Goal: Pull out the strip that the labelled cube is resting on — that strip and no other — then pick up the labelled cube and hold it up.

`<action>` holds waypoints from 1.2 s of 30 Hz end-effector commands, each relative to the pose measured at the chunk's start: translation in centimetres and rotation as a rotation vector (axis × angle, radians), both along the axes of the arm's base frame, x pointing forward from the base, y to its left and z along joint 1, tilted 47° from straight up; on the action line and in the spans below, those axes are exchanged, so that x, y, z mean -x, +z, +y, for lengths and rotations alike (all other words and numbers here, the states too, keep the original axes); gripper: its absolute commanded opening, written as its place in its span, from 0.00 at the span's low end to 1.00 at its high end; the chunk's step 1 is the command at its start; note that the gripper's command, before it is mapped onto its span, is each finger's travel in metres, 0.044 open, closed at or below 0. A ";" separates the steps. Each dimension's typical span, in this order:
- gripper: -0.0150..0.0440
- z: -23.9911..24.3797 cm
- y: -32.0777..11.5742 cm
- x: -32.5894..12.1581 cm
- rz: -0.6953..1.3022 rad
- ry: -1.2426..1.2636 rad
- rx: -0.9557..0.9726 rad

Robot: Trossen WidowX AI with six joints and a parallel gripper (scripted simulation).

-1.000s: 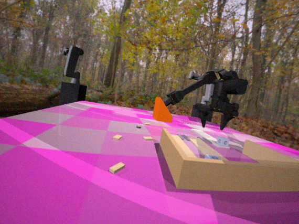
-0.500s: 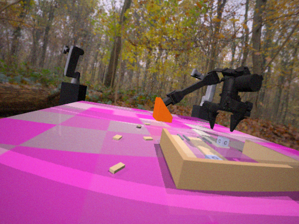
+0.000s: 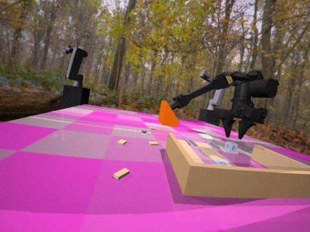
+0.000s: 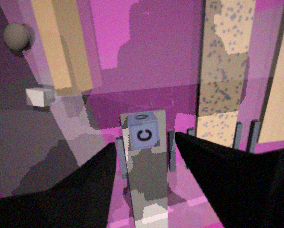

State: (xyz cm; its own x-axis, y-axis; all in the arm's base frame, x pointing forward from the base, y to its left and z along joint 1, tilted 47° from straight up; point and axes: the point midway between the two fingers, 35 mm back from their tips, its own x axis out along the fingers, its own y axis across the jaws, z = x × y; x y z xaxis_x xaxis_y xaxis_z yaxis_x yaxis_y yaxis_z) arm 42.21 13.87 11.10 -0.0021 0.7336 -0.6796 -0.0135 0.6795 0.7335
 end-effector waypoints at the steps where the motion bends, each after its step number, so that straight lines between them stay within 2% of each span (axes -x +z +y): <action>1: 0.68 0.5 -0.6 0.1 0.010 -0.001 -0.002; 30: 0.68 3.1 -2.9 0.3 0.010 -0.001 -0.005; 33: 0.54 3.1 -2.7 0.2 0.001 0.002 -0.007; 36: 0.51 3.1 -2.7 0.2 0.001 0.002 -0.007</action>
